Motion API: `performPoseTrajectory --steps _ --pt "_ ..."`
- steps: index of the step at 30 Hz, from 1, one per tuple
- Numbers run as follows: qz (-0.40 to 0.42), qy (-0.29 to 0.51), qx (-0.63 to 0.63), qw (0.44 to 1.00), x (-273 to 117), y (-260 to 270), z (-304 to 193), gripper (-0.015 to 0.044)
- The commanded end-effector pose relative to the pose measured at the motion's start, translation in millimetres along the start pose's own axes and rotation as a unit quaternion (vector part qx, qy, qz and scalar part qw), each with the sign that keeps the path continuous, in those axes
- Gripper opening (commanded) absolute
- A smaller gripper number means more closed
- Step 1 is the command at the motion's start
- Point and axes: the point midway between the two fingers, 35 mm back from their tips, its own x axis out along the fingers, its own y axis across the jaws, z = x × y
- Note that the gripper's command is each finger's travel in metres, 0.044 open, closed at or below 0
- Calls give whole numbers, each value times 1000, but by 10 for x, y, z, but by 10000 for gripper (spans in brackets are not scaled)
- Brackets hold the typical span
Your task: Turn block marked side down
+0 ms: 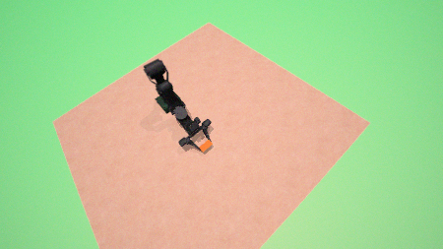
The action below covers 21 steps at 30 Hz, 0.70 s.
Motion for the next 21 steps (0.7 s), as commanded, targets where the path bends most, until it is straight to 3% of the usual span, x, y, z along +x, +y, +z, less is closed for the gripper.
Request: performPoseTrajectory --steps 1,9,21 --pt "2 -3 1 1000 -1 7 14 236" --pt "2 -3 1 1000 -1 7 14 440" --pt "2 -3 1 1000 -1 7 14 440"
